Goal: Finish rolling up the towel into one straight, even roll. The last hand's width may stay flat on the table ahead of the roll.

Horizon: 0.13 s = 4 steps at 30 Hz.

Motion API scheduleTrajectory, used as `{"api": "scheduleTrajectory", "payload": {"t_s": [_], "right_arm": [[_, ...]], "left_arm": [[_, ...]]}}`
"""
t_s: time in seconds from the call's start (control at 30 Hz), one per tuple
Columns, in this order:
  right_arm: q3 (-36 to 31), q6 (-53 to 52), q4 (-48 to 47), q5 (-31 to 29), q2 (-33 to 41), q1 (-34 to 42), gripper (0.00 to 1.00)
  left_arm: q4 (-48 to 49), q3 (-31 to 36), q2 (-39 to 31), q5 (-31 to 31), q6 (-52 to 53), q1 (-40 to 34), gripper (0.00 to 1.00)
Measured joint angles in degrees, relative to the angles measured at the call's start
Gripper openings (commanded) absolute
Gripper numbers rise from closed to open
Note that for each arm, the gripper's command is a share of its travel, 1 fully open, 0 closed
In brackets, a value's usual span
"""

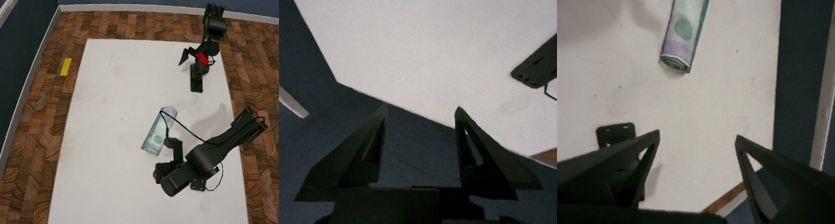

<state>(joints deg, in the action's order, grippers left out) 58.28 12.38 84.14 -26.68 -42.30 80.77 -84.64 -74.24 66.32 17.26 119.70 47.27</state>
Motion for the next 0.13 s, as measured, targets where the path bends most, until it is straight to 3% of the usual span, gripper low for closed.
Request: {"api": "scheduleTrajectory", "payload": {"t_s": [0.13], "right_arm": [[0.00,0.00,0.00,0.00,0.00,0.00,0.85]], "left_arm": [[0.00,0.00,0.00,0.00,0.00,0.00,0.85]]}}
